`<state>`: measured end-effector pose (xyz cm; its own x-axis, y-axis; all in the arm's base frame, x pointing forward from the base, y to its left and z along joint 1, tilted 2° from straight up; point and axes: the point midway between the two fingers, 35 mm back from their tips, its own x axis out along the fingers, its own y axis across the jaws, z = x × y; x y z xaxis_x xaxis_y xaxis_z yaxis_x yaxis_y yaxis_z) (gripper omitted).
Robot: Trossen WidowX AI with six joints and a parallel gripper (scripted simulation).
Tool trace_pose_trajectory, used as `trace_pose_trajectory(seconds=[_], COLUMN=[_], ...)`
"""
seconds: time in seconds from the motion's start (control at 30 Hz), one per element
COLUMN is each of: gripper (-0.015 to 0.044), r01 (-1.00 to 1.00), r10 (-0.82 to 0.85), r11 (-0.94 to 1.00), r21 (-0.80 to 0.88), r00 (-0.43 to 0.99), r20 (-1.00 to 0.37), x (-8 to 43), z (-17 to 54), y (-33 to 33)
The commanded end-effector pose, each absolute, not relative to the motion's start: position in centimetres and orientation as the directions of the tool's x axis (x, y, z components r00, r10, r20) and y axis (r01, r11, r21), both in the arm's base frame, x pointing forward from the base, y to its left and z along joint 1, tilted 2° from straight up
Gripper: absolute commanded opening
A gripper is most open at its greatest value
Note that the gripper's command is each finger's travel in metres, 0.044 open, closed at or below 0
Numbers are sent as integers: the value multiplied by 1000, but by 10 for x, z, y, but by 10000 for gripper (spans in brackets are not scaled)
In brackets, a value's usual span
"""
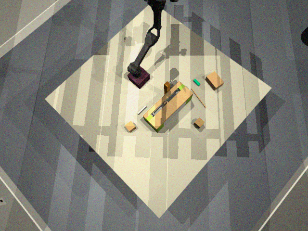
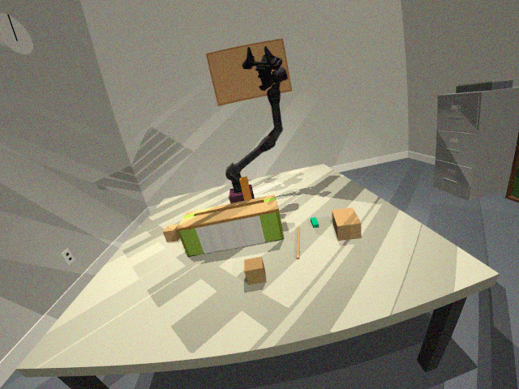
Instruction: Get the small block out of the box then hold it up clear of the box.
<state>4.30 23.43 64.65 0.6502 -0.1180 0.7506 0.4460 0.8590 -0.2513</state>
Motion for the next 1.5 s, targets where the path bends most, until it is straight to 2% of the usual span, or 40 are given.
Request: trace_pose_trajectory(seconds=[0.0, 0.2, 0.5, 0.67, 0.9, 1.2, 1.47], gripper=[400, 400, 400, 400, 400, 400, 400], r01=[446, 430, 175, 38, -54, 54, 322], r10=[-120, -211, -290, -309, -280, -148, 29], r11=[860, 895, 955, 884, 681, 337, 126], r21=[-249, -122, 240, 466, 731, 940, 938], r00=[650, 648, 722, 795, 902, 989, 944], r20=[750, 732, 628, 521, 328, -3, -327], x=[43, 42, 50, 79, 144, 248, 328], z=[647, 657, 664, 653, 617, 539, 448], y=[233, 178, 71, 10, -50, -73, -39])
